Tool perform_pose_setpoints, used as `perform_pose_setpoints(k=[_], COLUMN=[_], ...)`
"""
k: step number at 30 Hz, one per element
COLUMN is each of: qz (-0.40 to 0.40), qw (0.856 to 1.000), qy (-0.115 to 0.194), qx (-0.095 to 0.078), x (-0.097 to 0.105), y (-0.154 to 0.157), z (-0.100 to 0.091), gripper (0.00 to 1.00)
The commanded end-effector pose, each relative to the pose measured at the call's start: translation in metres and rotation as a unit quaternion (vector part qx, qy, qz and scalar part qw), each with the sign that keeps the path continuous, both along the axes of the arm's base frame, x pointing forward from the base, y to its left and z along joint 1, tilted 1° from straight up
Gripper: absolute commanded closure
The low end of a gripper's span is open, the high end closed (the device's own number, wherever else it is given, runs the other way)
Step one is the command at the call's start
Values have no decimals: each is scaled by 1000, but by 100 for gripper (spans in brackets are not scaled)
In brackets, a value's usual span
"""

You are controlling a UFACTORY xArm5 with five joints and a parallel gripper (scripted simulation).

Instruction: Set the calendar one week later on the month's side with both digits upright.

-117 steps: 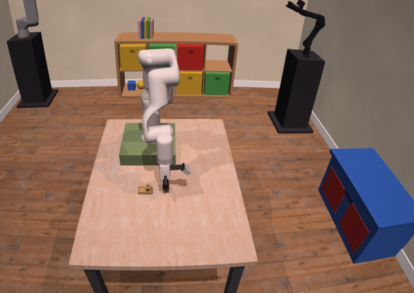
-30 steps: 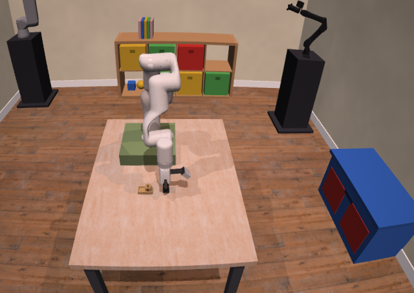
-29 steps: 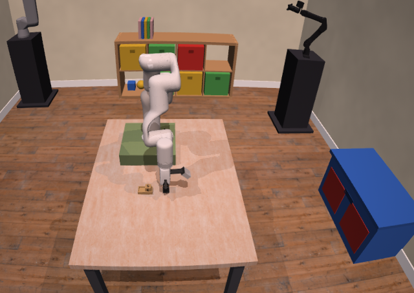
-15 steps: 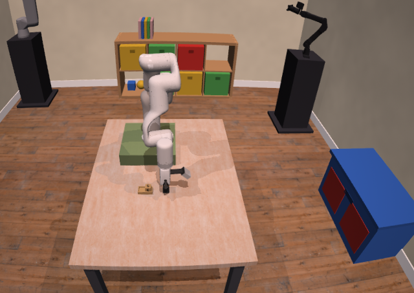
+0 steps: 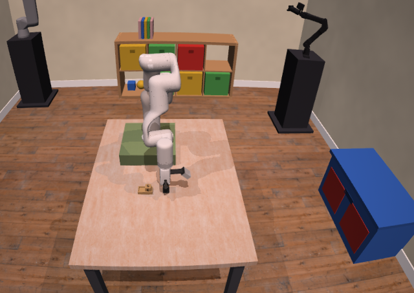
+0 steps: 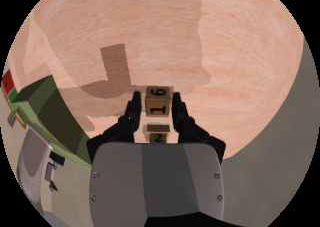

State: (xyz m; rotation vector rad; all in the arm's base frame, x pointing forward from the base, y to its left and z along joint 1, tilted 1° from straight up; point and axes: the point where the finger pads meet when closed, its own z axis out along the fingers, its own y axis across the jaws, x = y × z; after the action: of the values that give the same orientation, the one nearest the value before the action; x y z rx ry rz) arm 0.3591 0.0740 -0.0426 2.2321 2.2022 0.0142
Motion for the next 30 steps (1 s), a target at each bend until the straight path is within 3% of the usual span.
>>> perform_pose_setpoints(k=[1, 8, 9, 30], qz=[0, 0, 0, 0], qw=[1000, 1000, 1000, 1000], qy=[-1, -1, -1, -1], qx=[0, 0, 0, 0], x=[1, 1, 1, 1], y=[0, 0, 0, 0], z=[1, 1, 1, 1], gripper=[53, 53, 73, 73])
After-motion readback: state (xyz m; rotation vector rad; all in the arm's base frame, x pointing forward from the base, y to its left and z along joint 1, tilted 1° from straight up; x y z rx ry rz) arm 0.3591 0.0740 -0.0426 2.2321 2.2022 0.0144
